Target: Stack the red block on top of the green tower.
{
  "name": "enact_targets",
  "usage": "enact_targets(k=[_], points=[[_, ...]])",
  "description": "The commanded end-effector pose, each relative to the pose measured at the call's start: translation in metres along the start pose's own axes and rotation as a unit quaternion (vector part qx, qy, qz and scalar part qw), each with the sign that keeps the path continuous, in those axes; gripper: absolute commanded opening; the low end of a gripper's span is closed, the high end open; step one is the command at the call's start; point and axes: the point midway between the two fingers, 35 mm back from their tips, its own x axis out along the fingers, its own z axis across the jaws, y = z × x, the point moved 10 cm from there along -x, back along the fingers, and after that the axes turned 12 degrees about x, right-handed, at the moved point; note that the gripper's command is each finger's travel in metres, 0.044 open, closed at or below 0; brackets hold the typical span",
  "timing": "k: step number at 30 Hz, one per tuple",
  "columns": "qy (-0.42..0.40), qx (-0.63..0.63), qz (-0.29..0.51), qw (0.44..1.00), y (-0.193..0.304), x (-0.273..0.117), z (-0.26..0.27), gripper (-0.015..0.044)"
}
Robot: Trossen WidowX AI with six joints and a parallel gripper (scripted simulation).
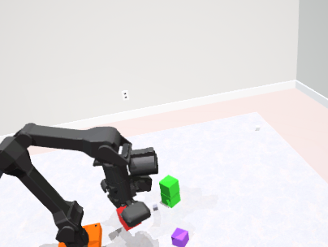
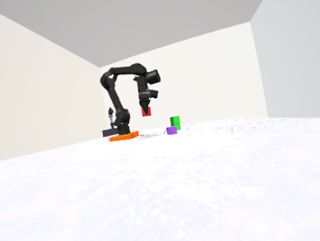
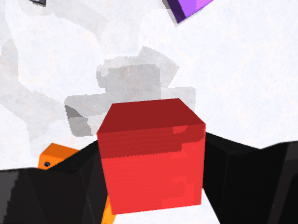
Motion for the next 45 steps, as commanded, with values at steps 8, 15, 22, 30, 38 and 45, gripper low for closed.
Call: enact_targets(k=[8,15,22,30,38,45], points=[[0.002,0.003,-0.005,1.0,-0.022,-0.009,0.008,0.0],[0.0,0.003,-0.006,1.0,-0.058,-0.015,0.027,0.0],[-0.001,0.003,-0.008,1.0,-0.092,-0.017,0.053,0.0],[-0.003,0.003,-0.009,1.0,-0.127,-0.015,0.091,0.0],[-0.004,0.002,-0.01,1.0,-0.155,-0.009,0.134,0.0],[-0.004,0.003,-0.01,1.0,-0.159,-0.01,0.142,0.0]])
